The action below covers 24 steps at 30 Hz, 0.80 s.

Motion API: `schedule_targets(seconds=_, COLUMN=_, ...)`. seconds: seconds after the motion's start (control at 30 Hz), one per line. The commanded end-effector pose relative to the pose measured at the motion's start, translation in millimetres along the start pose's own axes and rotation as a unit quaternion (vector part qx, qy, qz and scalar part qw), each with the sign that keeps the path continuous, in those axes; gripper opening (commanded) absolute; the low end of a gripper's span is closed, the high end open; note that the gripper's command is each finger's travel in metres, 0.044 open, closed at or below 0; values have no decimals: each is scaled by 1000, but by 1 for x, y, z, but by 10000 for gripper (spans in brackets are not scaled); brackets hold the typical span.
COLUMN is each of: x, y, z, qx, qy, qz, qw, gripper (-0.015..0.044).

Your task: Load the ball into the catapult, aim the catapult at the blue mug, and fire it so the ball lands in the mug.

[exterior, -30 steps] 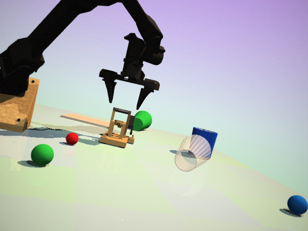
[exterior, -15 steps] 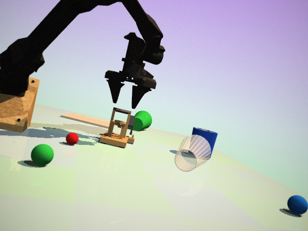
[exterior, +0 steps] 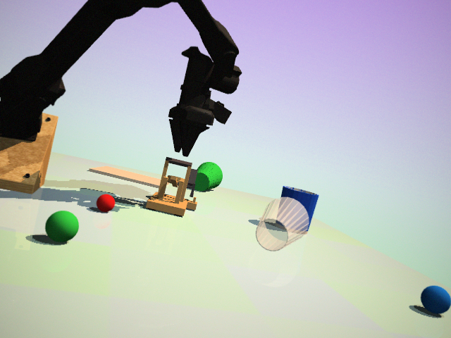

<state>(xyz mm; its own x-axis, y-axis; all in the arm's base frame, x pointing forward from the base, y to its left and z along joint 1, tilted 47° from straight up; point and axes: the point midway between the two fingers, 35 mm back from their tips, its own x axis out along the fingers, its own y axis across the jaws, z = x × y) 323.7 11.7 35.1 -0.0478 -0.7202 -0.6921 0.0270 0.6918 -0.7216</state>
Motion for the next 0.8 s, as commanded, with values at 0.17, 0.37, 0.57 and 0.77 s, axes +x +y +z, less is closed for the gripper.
schedule_targets(seconds=0.17, x=-1, y=0, z=-1, qx=166, qy=2, qz=0, qw=986, gripper=440)
schedule_targets(seconds=0.37, x=-2, y=-1, z=-1, qx=267, qy=2, qz=0, qw=964, gripper=440)
schedule_targets(seconds=0.57, x=-2, y=-1, z=-2, qx=365, qy=2, qz=-1, qw=931, gripper=440)
schedule_targets(seconds=0.77, x=-3, y=-1, z=-2, qx=460, qy=2, qz=-1, qw=888, gripper=440)
